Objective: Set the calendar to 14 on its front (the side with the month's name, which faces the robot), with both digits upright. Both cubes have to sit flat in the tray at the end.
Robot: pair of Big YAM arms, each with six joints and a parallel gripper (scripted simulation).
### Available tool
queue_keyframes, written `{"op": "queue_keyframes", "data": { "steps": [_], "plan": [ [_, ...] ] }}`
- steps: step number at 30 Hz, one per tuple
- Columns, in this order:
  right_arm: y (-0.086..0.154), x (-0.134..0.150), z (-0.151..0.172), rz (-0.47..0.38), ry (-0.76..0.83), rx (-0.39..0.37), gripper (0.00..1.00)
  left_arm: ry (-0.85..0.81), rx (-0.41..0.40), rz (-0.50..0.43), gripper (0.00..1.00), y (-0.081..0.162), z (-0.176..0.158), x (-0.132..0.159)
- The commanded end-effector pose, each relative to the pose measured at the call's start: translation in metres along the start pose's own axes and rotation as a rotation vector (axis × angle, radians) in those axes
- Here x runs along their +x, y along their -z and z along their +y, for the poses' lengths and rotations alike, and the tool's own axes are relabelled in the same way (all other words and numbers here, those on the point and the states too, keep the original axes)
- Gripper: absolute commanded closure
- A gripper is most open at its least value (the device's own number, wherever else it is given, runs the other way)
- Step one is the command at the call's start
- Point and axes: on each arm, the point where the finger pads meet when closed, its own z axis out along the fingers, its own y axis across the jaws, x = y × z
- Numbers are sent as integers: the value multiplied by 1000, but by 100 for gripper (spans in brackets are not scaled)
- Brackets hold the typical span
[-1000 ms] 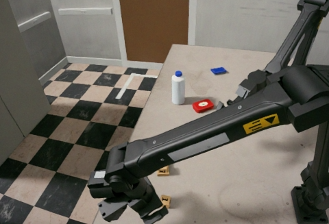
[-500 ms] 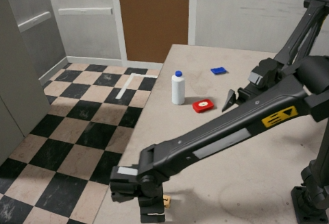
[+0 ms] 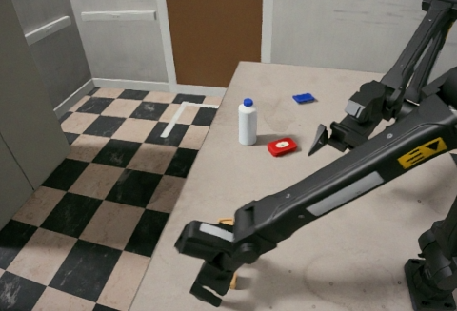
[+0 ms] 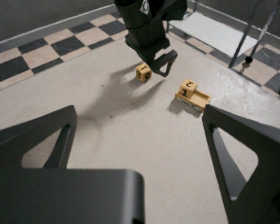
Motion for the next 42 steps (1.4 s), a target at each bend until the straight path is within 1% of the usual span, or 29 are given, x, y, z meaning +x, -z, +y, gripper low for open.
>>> {"op": "queue_keyframes", "data": {
  "steps": [1, 6, 8, 10, 11, 12, 15, 21, 23, 25, 27, 28, 29, 31, 32, 33, 38, 40, 41, 42],
  "plan": [
    [0, -6, 3, -5, 6, -6, 0, -205, -41, -157, 0, 21, -6, -29],
    [0, -6, 3, -5, 6, -6, 0, -356, -103, -254, 0, 28, -6, -29],
    [0, -6, 3, -5, 6, -6, 0, -426, -128, -293, 0, 32, -12, -30],
    [0, -6, 3, -5, 6, -6, 0, -426, -128, -293, 0, 32, -12, -30],
    [0, -6, 3, -5, 6, -6, 0, -463, -150, -326, 0, 38, -11, -41],
    [0, -6, 3, -5, 6, -6, 0, -510, -160, -336, 0, 37, -17, -30],
    [0, -6, 3, -5, 6, -6, 0, -621, -222, -402, 0, 46, -22, -29],
    [0, -6, 3, -5, 6, -6, 0, -793, -352, -498, 0, 67, -24, -22],
    [0, -6, 3, -5, 6, -6, 0, -856, -389, -532, 0, 74, -32, -21],
    [0, -6, 3, -5, 6, -6, 0, -900, -430, -557, 0, 82, -34, -18],
    [0, -6, 3, -5, 6, -6, 0, -900, -430, -557, 0, 82, -34, -18],
    [0, -6, 3, -5, 6, -6, 0, -910, -470, -581, 0, 91, -27, -28],
    [0, -6, 3, -5, 6, -6, 0, -927, -472, -572, 0, 88, -30, -14],
    [0, -6, 3, -5, 6, -6, 0, -961, -509, -592, 0, 95, -33, -7],
    [0, -6, 3, -5, 6, -6, 0, -952, -495, -597, 0, 95, -40, -1],
    [0, -6, 3, -5, 6, -6, 0, -943, -476, -582, 0, 91, -44, 7],
    [0, -6, 3, -5, 6, -6, 0, -924, -432, -519, 0, 80, -56, 52],
    [0, -6, 3, -5, 6, -6, 0, -925, -426, -508, 0, 78, -58, 59],
    [0, -6, 3, -5, 6, -6, 0, -925, -439, -522, 0, 82, -56, 49],
    [0, -6, 3, -5, 6, -6, 0, -936, -443, -519, 0, 82, -56, 49]
  ]
}}
